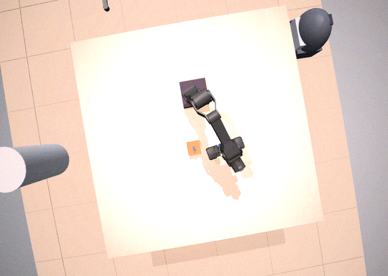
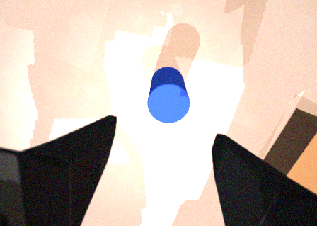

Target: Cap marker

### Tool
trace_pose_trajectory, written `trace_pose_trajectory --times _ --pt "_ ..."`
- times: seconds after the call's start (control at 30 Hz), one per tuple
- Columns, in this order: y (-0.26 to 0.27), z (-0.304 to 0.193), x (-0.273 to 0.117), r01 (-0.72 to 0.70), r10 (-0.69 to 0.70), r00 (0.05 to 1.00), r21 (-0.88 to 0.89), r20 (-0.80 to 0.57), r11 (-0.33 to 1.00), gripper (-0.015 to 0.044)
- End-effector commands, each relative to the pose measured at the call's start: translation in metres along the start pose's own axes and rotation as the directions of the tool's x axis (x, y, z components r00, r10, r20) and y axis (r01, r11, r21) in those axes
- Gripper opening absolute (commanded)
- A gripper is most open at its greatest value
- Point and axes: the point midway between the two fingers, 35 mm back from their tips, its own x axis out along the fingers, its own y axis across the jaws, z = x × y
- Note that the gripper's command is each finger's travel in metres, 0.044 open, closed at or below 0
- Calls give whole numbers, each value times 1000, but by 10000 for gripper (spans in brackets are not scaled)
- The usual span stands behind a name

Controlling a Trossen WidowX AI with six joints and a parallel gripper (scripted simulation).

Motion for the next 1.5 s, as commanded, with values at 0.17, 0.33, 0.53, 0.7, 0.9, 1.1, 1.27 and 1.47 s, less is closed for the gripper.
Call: trace_pose_trajectory --times 0.17,0.33,0.53,0.7,0.9,1.1,1.27,1.47 --pt "-1 -1 25 6 -6 1000 5 -6 1000 239" --pt "-1 -1 29 6 -6 1000 5 -6 1000 239" --pt "-2 0 39 6 -6 1000 5 -6 1000 239" --pt "-2 0 47 6 -6 1000 5 -6 1000 239" --pt "-2 0 56 6 -6 1000 5 -6 1000 239" --pt "-2 0 66 6 -6 1000 5 -6 1000 239" --pt "-2 -1 74 6 -6 1000 5 -6 1000 239" --pt "-3 -1 78 6 -6 1000 5 -6 1000 187"
